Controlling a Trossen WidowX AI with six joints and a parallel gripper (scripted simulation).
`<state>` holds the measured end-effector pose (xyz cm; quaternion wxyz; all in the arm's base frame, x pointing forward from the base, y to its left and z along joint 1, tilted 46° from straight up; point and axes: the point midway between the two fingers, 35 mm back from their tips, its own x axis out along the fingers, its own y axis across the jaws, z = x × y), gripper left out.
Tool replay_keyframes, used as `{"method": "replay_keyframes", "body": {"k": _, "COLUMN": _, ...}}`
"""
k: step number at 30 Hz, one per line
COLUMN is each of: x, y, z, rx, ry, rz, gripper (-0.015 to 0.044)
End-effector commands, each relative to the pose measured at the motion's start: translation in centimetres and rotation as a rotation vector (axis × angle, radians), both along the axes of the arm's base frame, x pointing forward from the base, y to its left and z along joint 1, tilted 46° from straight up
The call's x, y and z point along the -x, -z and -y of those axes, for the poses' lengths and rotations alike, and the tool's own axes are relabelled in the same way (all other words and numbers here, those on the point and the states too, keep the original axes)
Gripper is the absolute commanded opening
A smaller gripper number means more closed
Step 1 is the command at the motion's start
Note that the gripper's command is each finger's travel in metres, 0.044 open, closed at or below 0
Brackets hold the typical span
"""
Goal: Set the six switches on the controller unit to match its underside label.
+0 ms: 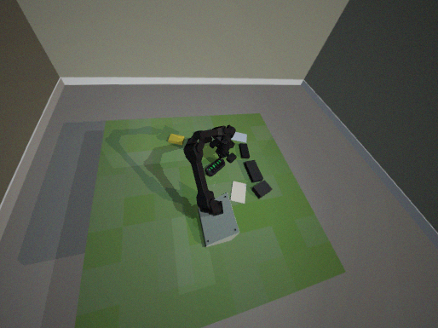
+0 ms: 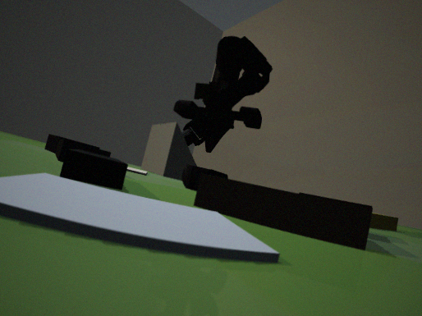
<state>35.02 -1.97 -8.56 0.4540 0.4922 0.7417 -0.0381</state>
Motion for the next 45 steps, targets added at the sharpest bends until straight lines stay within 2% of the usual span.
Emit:
{"method": "replay_keyframes", "body": {"k": 1, "x": -0.5, "y": 0.0, "z": 0.0, "rx": -0.004, "ry": 0.008, "rz": -0.008, "gripper": 0.0}}
{"method": "replay_keyframes", "body": {"k": 30, "x": -0.1, "y": 3.1, "z": -3.1, "rx": -0.005, "ry": 0.008, "rz": -0.008, "gripper": 0.0}}
{"method": "replay_keyframes", "body": {"k": 40, "x": -0.1, "y": 3.1, "z": -3.1, "rx": -0.005, "ry": 0.008, "rz": -0.008, "gripper": 0.0}}
{"method": "replay_keyframes", "body": {"k": 45, "x": -0.6, "y": 0.2, "z": -0.1, "rx": -0.003, "ry": 0.008, "rz": -0.008, "gripper": 0.0}}
